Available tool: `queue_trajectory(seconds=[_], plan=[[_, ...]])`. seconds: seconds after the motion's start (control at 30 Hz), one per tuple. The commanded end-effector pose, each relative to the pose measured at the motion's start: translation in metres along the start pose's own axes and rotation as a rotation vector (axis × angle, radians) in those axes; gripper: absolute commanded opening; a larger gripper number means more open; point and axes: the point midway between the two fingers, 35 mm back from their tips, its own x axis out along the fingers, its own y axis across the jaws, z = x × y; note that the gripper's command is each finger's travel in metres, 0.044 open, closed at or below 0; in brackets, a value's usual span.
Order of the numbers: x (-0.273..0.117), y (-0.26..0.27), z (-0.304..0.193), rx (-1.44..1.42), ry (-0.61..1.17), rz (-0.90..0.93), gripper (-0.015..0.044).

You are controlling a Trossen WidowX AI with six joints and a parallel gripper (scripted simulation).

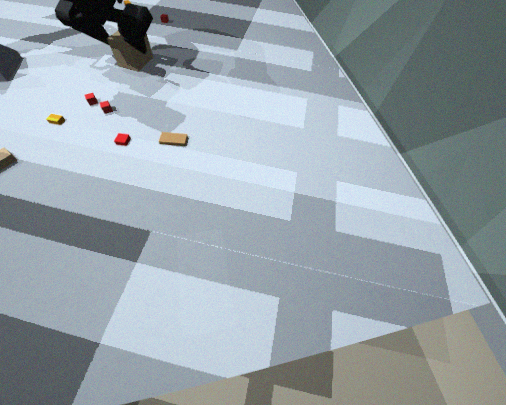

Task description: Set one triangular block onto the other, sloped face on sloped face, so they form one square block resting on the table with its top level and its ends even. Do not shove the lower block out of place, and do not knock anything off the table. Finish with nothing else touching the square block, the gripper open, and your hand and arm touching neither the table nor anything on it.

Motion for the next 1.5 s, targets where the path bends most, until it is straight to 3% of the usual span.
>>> queue_trajectory(seconds=[0.0,0.17,0.37,0.43,1.47], plan=[[0.0,0.0,0.0,0.0,0.0,0.0,0.044],[-0.01,-0.002,-0.001,0.001,0.005,-0.004,0.044],[-0.098,-0.003,-0.001,0.007,0.017,-0.005,0.044],[-0.109,0.0,-0.001,0.007,0.013,-0.002,0.044],[-0.103,-0.002,-0.002,0.016,0.009,-0.012,0.044]])
